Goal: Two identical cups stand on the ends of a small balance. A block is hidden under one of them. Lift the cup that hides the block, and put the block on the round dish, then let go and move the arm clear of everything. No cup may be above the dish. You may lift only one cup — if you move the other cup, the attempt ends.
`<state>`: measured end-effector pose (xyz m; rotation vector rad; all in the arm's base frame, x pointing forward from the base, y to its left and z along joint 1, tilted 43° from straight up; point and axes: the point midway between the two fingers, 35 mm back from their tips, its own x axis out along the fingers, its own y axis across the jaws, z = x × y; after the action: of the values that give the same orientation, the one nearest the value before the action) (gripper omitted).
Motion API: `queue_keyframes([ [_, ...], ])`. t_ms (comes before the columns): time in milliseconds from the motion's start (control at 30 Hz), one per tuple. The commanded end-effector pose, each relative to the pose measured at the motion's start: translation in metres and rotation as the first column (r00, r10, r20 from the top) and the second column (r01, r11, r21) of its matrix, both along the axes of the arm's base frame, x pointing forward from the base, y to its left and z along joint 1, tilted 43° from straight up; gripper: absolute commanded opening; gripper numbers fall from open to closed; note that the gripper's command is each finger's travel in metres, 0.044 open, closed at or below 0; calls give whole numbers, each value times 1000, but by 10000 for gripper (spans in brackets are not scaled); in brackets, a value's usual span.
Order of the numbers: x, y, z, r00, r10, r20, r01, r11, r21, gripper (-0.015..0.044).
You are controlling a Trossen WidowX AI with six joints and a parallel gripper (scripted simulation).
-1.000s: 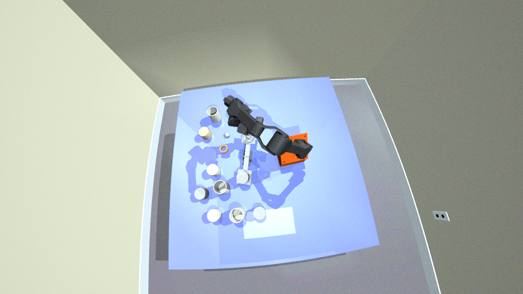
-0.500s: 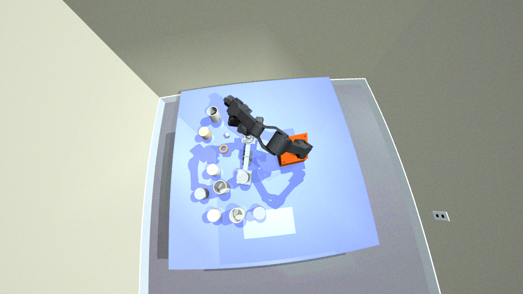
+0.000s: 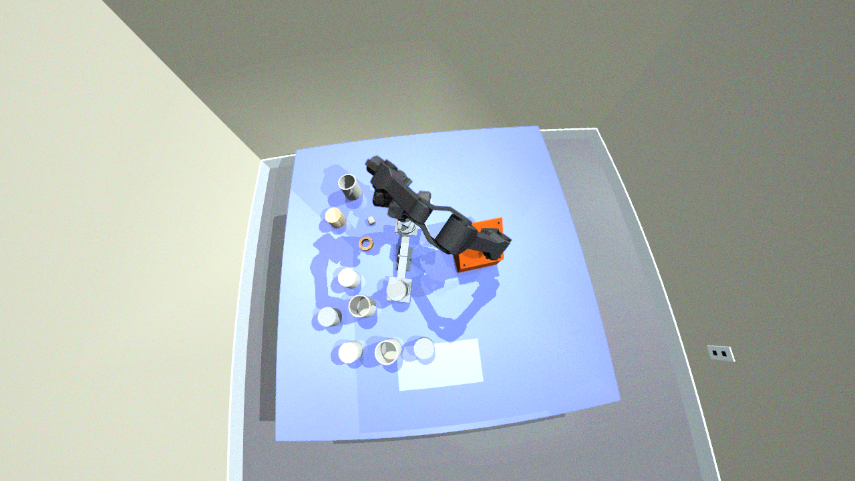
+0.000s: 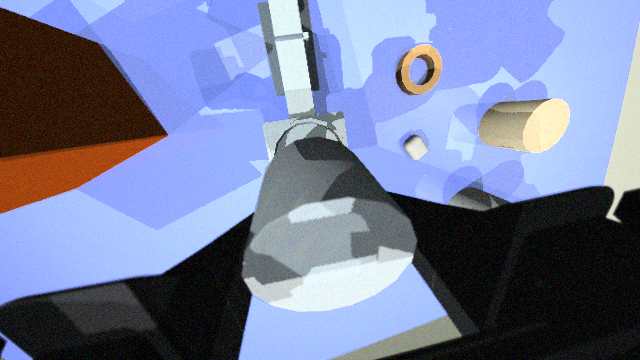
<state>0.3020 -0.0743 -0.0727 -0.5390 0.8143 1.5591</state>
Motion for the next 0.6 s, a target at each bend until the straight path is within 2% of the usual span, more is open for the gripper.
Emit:
queue_keyframes([
  [0, 0, 0, 0, 1000, -1, 0, 1, 1000, 0, 0],
  [333, -1, -1, -1, 1000, -1, 0, 1, 1000, -1, 0],
  [567, -28, -35, -41, 1000, -5, 6, 5, 1000, -20, 0],
])
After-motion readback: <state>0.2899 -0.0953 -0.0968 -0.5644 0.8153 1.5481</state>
